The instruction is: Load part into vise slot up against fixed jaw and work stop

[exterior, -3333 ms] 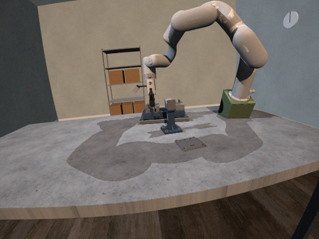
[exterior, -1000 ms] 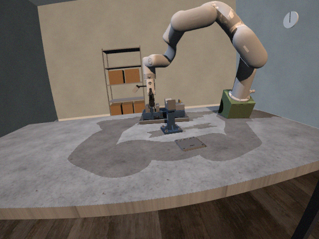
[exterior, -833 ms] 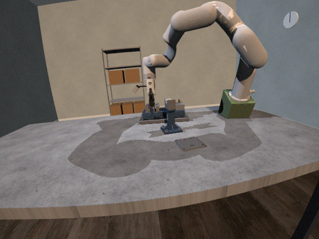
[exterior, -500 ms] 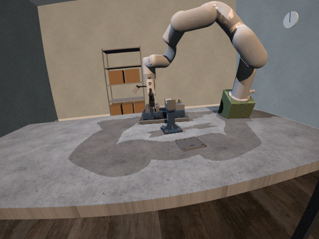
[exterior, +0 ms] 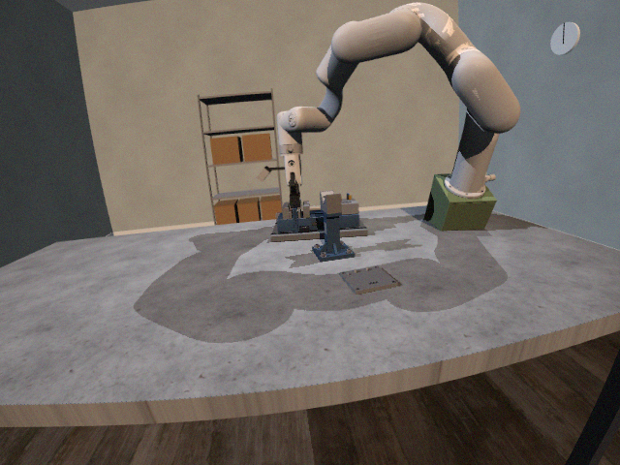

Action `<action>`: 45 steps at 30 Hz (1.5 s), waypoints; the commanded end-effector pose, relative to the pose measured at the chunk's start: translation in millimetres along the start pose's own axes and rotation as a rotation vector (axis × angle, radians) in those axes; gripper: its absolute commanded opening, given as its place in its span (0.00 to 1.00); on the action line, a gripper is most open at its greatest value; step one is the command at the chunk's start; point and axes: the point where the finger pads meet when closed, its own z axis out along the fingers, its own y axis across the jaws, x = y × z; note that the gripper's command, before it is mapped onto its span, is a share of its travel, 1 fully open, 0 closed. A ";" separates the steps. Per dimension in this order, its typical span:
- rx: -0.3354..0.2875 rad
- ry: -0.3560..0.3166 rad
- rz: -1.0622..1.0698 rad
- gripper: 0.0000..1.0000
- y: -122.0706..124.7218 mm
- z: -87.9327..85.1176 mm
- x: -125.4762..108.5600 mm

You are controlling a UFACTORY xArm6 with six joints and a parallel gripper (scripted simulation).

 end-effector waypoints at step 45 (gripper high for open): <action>-0.002 0.004 -0.001 0.81 0.3 -2.1 1.5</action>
